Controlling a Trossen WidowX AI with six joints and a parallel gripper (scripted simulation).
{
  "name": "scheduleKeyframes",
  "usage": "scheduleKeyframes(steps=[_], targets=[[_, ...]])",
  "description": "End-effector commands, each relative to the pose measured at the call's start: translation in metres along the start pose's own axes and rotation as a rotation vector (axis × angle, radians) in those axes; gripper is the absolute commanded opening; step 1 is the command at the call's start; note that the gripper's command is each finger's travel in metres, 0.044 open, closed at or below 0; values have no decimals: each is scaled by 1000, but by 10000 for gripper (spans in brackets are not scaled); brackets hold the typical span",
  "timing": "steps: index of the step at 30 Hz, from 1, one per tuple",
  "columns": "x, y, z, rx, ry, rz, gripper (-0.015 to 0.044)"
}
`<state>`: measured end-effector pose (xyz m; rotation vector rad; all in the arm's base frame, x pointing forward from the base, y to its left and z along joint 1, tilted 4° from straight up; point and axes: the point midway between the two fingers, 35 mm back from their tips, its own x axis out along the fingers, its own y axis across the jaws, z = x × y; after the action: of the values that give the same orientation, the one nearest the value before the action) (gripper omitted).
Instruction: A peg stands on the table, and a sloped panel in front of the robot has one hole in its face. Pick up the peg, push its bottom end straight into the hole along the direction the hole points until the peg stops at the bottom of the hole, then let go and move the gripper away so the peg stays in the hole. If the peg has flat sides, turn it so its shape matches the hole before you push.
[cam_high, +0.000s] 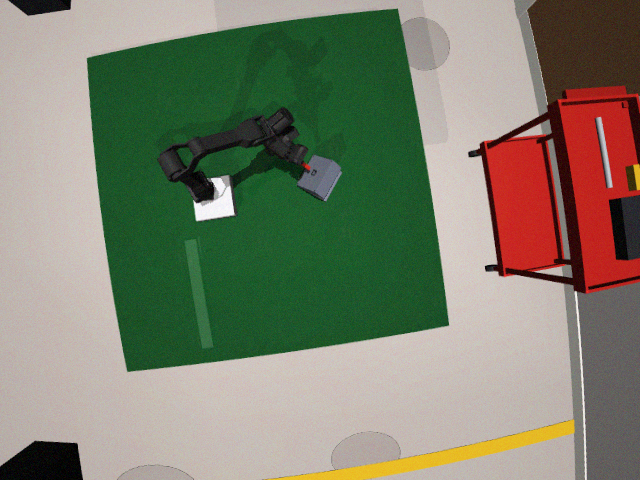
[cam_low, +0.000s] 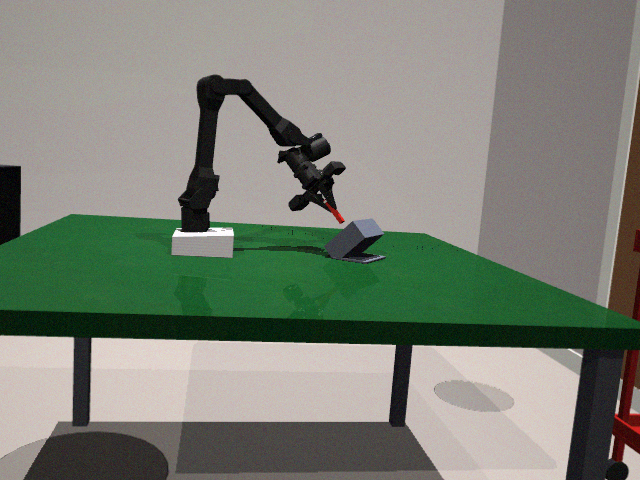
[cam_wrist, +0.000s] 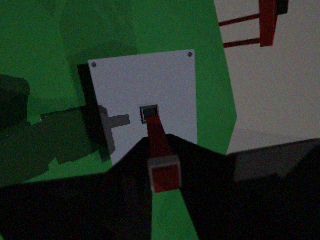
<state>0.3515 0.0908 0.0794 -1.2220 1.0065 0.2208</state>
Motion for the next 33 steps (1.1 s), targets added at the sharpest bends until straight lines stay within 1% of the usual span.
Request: scheduleKeyframes(steps=[1,19,33], targets=[[3,1,-1,-7,4,-1,0],[26,1,-1,-7,3,-3,0],[21,0,-1,-3,3,-7,0]])
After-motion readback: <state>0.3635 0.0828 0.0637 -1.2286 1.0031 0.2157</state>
